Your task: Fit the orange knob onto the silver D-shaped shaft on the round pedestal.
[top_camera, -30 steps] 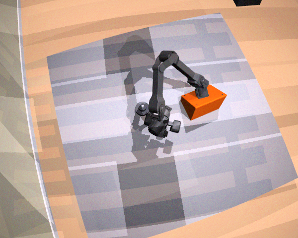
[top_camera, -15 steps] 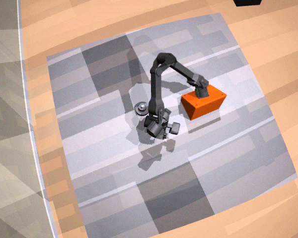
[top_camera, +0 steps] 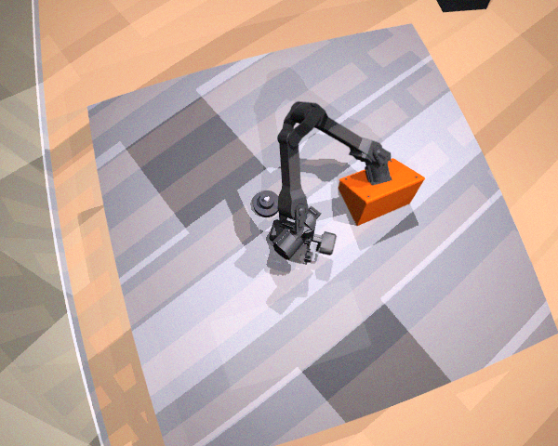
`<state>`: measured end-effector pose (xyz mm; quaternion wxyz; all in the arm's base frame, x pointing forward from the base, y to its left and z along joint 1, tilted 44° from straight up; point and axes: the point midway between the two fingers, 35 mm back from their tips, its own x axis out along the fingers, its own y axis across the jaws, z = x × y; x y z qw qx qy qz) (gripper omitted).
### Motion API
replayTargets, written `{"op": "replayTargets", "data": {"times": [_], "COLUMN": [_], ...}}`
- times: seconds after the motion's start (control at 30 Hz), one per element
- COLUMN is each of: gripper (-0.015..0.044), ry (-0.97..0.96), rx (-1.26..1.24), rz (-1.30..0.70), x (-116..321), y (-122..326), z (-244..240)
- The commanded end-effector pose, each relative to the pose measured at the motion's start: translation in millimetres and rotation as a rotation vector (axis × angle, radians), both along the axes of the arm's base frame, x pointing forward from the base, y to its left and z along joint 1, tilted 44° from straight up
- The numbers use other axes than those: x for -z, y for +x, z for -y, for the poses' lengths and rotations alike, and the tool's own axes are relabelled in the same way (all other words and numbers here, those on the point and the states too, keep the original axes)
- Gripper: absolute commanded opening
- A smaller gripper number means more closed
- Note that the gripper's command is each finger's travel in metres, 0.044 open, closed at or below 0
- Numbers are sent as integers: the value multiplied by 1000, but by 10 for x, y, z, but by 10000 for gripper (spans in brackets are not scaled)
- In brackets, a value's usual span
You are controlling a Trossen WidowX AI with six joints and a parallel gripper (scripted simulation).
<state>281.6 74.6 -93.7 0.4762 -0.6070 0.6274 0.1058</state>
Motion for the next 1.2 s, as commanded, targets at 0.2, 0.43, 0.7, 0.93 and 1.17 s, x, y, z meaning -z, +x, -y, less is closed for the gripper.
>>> {"op": "replayTargets", "data": {"times": [0.2, 0.43, 0.7, 0.93, 1.17], "gripper": [414, 240, 240, 200, 181], "ry": [-12, -12, -12, -12, -12], "rx": [1, 1, 1, 1, -1], "rz": [-8, -8, -8, -8, -9], "x": [98, 98, 98, 98, 96], "y": [-3, -3, -3, -3, -2], "z": [123, 123, 123, 123, 118]}}
